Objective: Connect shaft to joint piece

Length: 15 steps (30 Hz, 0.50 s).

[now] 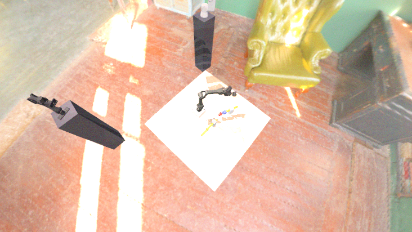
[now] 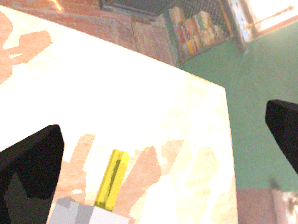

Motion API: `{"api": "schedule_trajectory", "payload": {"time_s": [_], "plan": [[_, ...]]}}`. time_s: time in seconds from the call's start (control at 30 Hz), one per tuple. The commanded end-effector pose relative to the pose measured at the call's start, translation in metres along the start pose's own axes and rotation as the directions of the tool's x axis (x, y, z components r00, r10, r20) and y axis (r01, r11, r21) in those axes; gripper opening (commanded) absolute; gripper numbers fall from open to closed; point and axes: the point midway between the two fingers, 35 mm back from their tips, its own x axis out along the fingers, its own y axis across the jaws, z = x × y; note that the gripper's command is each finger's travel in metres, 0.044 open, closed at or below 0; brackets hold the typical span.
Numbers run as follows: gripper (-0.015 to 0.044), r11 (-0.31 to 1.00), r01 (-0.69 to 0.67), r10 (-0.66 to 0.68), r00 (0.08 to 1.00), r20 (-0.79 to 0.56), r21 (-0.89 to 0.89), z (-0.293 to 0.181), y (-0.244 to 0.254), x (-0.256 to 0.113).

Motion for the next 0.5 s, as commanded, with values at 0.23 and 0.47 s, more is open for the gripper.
{"api": "schedule_trajectory", "payload": {"time_s": [0.23, 0.47], "plan": [[0.044, 0.946, -0.049, 0.103, 0.982, -0.155, 0.321, -0.061, 0.015, -0.008], [0.044, 0.864, -0.029, 0.172, 0.955, -0.24, 0.503, -0.096, 0.027, -0.017]]}}
